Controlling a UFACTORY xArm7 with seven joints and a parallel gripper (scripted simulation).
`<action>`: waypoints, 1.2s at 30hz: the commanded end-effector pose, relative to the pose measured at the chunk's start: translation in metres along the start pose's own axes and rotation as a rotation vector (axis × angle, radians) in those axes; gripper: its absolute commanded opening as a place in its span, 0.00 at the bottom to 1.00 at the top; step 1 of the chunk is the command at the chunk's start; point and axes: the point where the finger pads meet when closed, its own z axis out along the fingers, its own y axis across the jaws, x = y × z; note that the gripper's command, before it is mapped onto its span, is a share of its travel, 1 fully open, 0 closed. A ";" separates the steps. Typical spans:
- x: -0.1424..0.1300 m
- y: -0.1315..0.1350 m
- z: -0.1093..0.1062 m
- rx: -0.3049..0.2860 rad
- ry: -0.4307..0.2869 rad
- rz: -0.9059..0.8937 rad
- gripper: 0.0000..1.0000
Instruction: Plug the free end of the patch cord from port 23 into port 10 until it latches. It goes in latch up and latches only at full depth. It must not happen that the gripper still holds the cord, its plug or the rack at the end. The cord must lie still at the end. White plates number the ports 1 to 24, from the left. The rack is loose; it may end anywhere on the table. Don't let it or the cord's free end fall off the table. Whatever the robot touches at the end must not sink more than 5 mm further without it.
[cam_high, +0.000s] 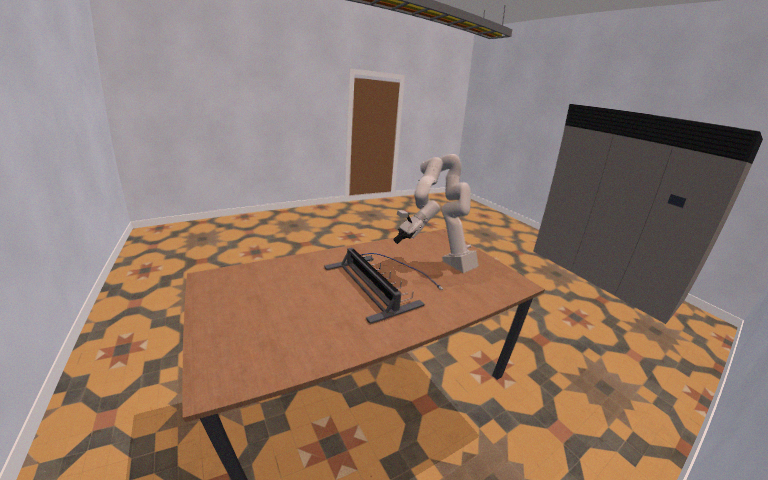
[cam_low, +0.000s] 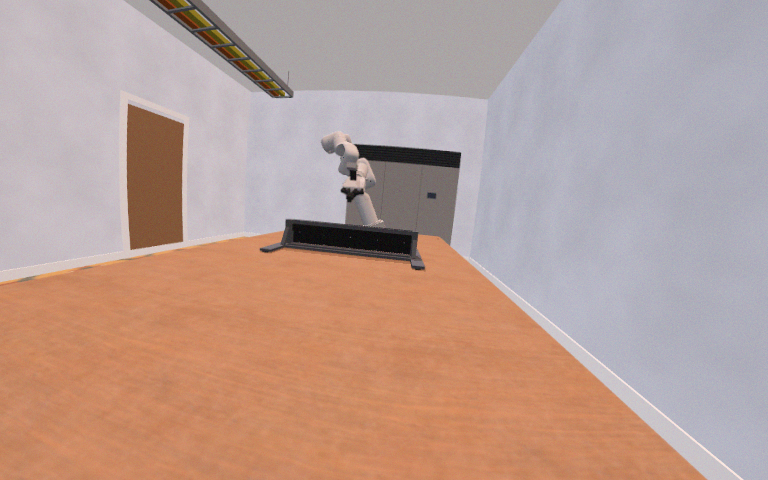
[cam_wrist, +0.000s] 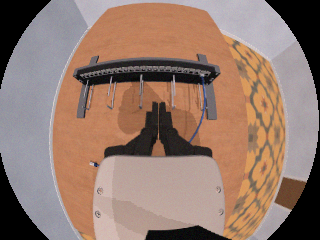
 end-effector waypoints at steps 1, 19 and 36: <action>0.002 0.005 -0.001 -0.001 0.001 0.000 0.00; 0.002 0.075 -0.001 -0.001 0.001 0.000 0.00; 0.002 0.100 -0.001 -0.001 0.001 0.000 0.00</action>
